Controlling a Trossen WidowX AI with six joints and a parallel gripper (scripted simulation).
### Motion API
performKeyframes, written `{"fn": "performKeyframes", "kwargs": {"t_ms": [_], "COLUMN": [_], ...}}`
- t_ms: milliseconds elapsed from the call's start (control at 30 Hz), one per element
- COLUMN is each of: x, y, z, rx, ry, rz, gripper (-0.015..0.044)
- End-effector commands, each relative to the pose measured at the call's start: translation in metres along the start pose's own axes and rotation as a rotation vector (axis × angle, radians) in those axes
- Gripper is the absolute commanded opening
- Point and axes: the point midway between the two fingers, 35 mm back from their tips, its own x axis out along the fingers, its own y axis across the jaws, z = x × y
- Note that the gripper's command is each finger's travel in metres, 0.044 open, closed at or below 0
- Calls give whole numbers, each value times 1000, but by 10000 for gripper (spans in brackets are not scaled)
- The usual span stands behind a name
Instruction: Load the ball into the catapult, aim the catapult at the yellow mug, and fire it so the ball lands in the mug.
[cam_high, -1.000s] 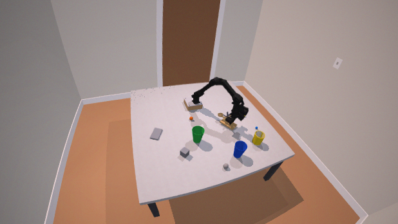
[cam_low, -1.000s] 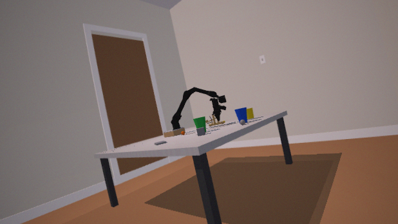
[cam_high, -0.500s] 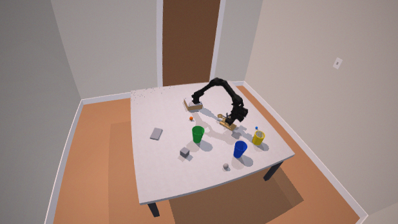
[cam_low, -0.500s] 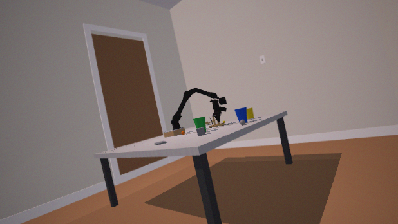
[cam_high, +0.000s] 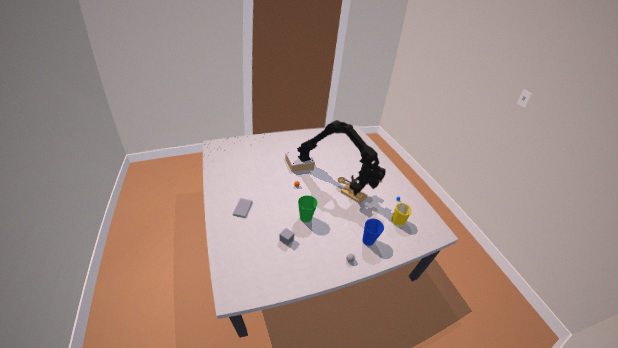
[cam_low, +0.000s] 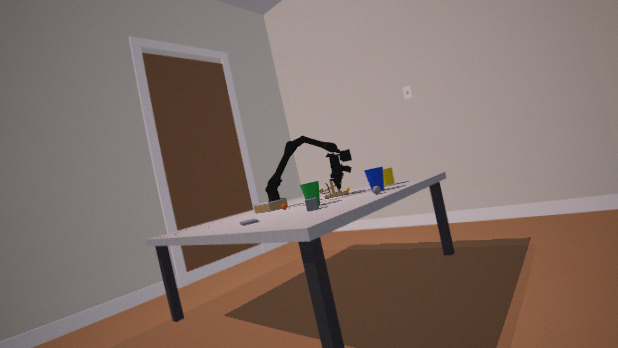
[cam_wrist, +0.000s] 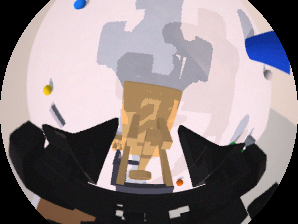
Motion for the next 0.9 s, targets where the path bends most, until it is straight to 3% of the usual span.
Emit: {"fn": "performKeyframes", "kwargs": {"t_ms": [0,100,233,267,533,700,867], "x": [-43,-84,-93,-78,-87,-43,-41], "y": [0,0,0,0,0,0,0], "z": [5,1,-1,2,-2,0,-1], "rx": [0,0,0,-1,5,5,5], "ry": [-19,-18,-18,-23,-32,-32,-32], "rz": [0,0,0,0,0,0,0], "gripper": [440,440,440,440,440,440,440]}}
